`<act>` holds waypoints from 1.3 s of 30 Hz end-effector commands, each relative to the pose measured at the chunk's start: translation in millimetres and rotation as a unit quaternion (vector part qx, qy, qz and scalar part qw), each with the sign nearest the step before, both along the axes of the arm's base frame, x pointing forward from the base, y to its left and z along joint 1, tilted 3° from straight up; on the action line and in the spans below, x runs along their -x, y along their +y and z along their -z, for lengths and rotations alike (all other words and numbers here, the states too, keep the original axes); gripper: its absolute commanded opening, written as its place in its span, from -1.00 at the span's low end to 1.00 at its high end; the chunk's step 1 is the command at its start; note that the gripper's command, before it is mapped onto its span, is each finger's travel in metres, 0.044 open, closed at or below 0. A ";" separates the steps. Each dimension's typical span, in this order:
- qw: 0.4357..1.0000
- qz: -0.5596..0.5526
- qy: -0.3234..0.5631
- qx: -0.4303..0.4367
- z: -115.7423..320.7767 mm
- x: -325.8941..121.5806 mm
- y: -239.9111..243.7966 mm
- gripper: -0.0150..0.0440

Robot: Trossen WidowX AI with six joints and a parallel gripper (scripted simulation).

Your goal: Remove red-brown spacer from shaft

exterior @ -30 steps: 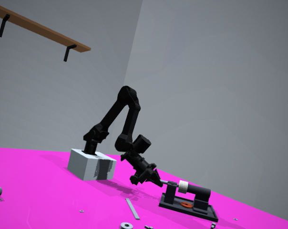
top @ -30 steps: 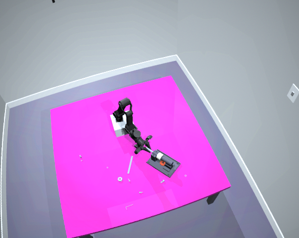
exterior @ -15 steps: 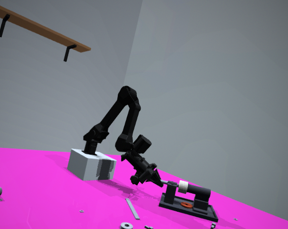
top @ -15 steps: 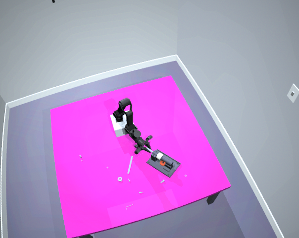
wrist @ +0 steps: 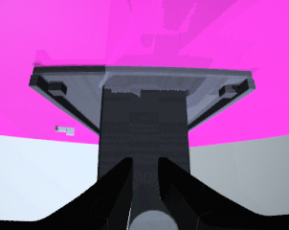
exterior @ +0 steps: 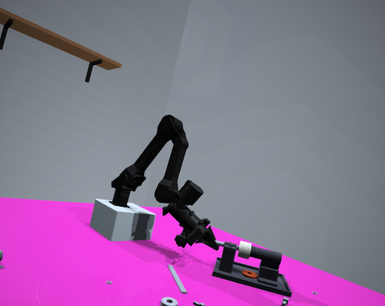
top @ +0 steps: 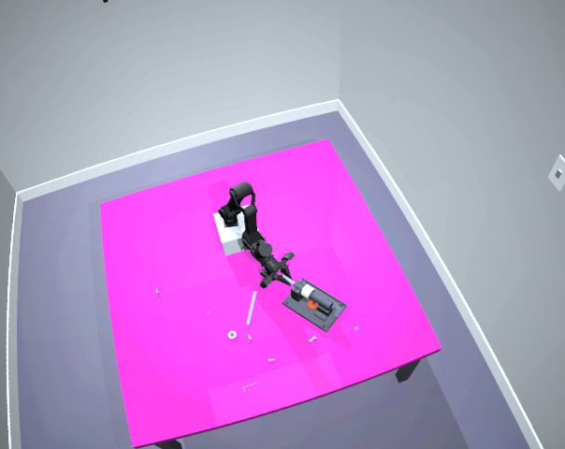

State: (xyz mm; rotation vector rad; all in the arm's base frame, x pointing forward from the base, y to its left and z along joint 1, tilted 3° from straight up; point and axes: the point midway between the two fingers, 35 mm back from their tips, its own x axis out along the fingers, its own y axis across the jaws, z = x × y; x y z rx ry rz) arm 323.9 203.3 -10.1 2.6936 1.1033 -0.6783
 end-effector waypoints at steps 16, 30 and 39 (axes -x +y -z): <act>1.000 0.000 -0.002 -0.002 -1.9 -6.2 5.7 -0.49; 1.000 0.000 -0.002 -0.002 -2.1 -8.9 8.3 -0.49; 1.000 0.000 0.000 0.000 -0.5 -6.1 5.7 -0.40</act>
